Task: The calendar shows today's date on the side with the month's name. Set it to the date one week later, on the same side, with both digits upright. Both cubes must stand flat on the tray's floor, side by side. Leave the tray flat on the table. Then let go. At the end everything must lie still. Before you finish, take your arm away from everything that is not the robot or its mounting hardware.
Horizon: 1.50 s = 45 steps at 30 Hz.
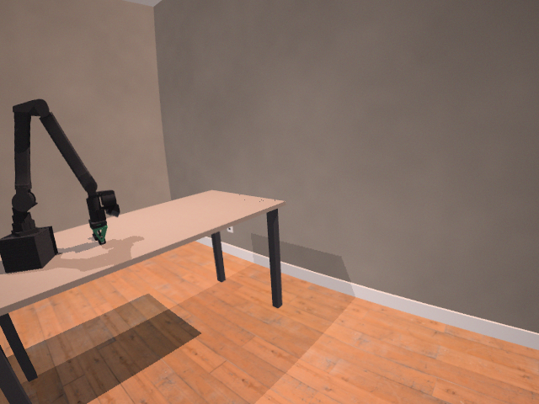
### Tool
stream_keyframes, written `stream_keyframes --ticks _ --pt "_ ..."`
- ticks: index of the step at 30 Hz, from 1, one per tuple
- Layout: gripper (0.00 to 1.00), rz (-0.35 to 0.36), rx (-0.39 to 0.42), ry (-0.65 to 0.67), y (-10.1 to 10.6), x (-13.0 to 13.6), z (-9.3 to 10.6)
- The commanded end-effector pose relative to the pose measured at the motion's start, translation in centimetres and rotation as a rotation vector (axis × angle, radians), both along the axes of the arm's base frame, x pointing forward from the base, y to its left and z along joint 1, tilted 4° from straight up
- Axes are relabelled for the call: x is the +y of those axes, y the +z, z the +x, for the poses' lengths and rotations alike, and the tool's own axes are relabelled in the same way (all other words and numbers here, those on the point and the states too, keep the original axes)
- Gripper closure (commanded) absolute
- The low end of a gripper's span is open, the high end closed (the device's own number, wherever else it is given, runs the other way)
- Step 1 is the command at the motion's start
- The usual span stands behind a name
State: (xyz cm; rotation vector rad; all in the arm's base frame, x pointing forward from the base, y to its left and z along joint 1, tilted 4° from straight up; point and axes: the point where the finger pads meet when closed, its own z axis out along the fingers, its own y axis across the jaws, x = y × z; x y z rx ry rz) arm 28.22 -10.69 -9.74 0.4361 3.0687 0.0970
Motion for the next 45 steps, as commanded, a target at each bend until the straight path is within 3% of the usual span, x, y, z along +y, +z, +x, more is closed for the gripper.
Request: stream_keyframes --ticks 1,45 --pt "0.75 -0.017 -0.034 0.002 0.70 -0.62 0.74" --pt "0.75 -0.017 -0.034 0.003 0.45 -0.90 1.50"
